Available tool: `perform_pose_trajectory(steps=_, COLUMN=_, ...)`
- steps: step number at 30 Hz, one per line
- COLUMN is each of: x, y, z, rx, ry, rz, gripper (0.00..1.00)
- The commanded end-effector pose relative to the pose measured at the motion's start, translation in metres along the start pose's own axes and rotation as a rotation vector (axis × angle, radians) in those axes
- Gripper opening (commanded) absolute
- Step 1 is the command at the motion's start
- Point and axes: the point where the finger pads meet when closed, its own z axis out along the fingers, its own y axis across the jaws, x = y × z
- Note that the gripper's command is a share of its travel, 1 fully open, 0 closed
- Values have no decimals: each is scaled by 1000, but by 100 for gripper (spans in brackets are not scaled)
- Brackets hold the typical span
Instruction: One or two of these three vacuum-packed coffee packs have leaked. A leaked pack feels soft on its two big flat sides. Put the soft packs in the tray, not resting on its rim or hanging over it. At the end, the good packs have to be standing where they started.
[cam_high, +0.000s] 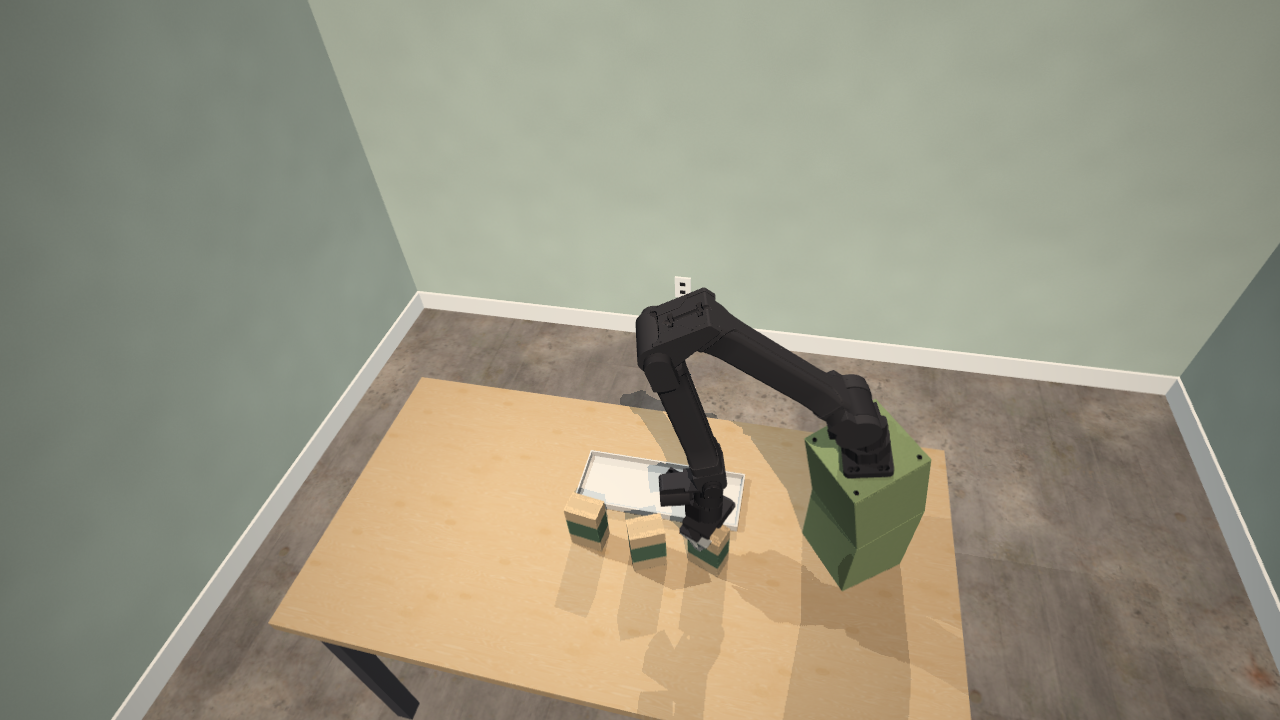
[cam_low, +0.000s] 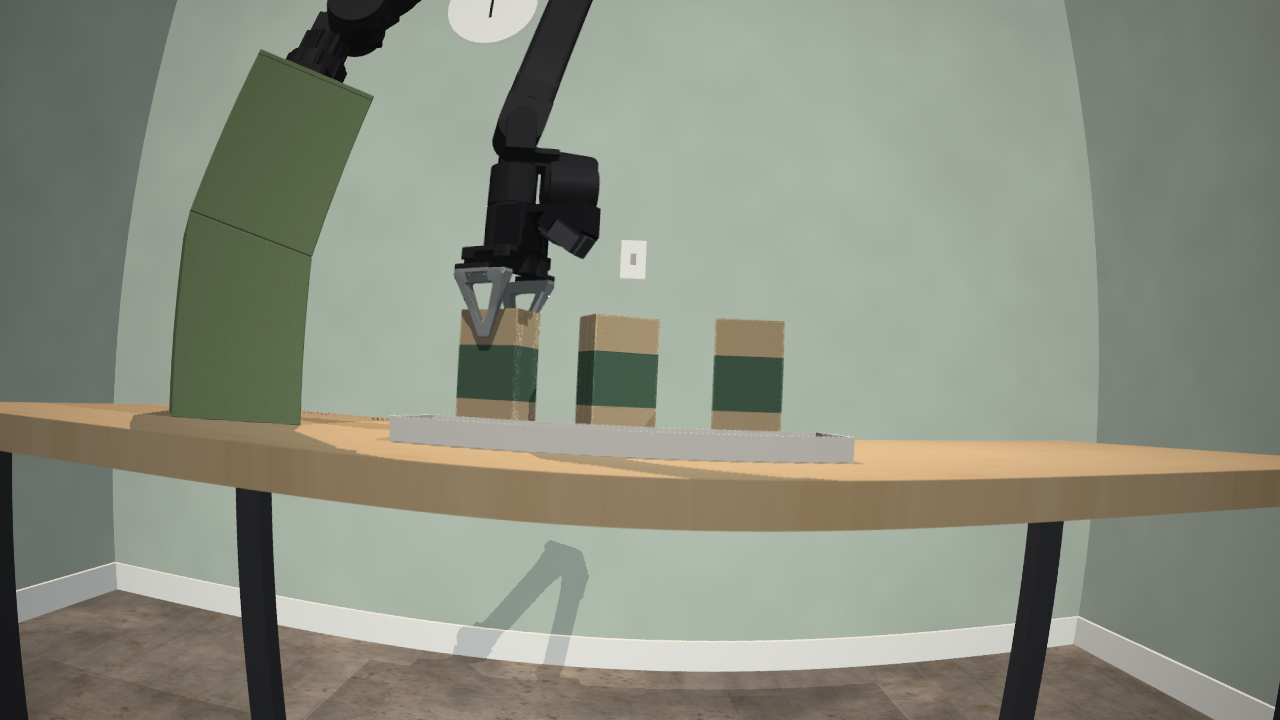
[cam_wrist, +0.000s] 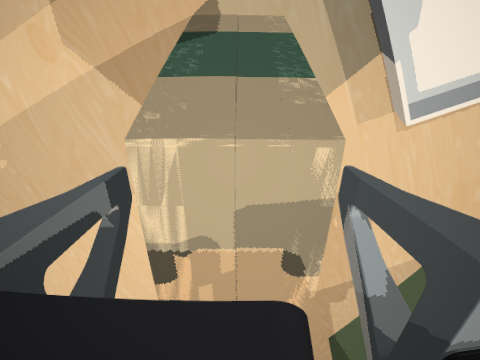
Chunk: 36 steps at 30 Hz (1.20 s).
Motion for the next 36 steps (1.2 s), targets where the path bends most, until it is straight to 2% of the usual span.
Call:
perform_pose_trajectory(steps=1, x=4, y=1, z=7, rx=5, ry=8, rz=-6, gripper=79)
perform_pose_trajectory(steps=11, x=4, y=1, z=7, rx=5, ry=9, rz=-6, gripper=79)
perform_pose_trajectory(steps=13, x=7, y=-2, z=5, rx=15, ry=22, rz=-4, gripper=79)
perform_pose_trajectory(steps=14, x=2, y=2, z=-7, rx=2, ry=4, rz=-6, gripper=79)
perform_pose_trajectory(steps=19, x=1, y=-4, z=-34, rx=5, ry=4, rz=0, gripper=79)
perform_pose_trajectory(steps=21, x=1, y=-4, z=-34, rx=5, ry=4, rz=0, gripper=79)
perform_pose_trajectory(steps=26, x=-1, y=-3, z=-68, rx=1, ry=2, rz=0, gripper=79)
perform_pose_trajectory(steps=29, x=-1, y=-2, z=-83, rx=0, ry=0, rz=0, gripper=79)
perform_pose_trajectory(steps=33, x=-1, y=-1, z=-89, rx=0, ry=1, rz=-5, gripper=79)
perform_pose_trajectory(steps=34, x=8, y=-7, z=-82, rx=19, ry=29, rz=-4, gripper=79)
perform_pose_trajectory(steps=36, x=8, y=-7, z=-82, rx=20, ry=28, rz=0, gripper=79)
